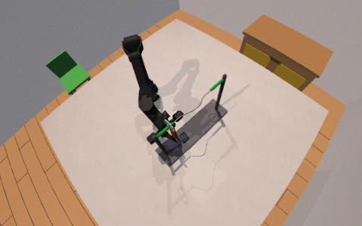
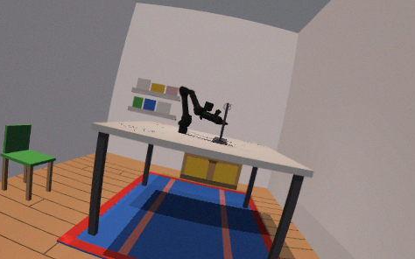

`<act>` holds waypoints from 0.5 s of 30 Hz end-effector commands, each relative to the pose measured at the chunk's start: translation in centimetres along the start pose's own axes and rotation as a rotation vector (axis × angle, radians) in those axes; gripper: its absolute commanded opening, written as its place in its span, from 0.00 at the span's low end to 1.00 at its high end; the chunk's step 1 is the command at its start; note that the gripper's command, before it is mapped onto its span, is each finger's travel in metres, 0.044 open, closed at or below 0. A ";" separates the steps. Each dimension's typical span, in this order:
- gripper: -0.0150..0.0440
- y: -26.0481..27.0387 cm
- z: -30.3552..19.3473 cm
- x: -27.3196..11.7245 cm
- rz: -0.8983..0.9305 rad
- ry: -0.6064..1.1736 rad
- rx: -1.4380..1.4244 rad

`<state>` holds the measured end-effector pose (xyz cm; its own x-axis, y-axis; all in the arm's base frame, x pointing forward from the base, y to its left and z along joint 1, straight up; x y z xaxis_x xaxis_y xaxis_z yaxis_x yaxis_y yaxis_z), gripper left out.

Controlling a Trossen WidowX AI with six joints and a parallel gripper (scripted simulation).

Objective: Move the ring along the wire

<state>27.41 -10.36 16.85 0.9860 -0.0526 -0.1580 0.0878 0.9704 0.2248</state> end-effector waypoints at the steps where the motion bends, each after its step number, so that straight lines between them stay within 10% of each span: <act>1: 0.00 0.3 0.0 0.0 -0.002 0.000 0.001; 15: 0.00 1.7 -0.3 0.0 -0.002 0.004 0.008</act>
<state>27.59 -8.89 16.87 0.9853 -0.0504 -0.1632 0.0873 0.9699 0.2274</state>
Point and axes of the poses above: the point midway between the two fingers, 35 mm back from their tips, its own x axis out along the fingers, its own y axis across the jaws, z = x × y, the point moved 4 cm from there along -x, back along the fingers, and after that the axes turned 14 degrees about x, right-handed, at the moved point
